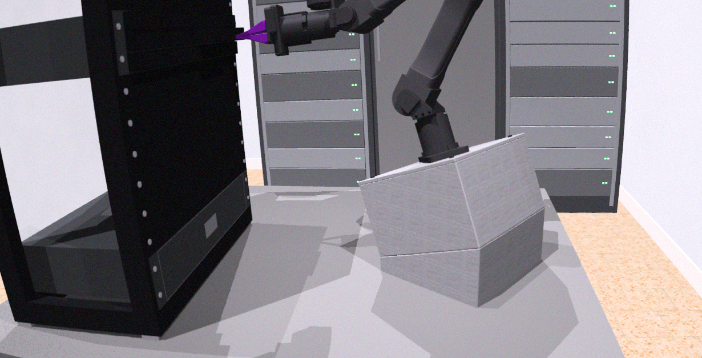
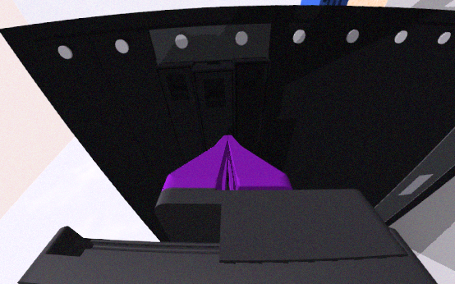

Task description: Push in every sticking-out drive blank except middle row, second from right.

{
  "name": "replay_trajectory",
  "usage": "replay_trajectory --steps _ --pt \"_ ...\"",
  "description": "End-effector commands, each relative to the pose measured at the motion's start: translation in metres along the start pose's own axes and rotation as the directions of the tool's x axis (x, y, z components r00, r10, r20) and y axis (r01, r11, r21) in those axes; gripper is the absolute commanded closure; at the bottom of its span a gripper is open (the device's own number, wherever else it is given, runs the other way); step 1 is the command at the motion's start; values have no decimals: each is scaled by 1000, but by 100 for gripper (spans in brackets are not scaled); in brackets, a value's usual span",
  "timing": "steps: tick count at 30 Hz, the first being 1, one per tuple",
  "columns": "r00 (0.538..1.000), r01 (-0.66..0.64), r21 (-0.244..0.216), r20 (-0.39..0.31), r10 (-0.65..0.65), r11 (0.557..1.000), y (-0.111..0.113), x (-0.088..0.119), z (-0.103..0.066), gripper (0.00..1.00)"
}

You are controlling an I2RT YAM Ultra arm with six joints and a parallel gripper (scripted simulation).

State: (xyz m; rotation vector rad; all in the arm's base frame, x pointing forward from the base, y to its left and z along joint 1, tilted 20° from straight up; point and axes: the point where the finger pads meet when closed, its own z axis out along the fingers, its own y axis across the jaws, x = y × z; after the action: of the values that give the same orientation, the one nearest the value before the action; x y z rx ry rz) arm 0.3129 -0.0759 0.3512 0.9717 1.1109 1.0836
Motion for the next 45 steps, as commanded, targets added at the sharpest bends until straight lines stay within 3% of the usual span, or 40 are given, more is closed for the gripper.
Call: replay_trajectory --steps 1,45 --pt "998 49 -88 38 -45 995 36 -11 8 100" --pt "998 52 -84 52 -48 995 50 -21 15 100"
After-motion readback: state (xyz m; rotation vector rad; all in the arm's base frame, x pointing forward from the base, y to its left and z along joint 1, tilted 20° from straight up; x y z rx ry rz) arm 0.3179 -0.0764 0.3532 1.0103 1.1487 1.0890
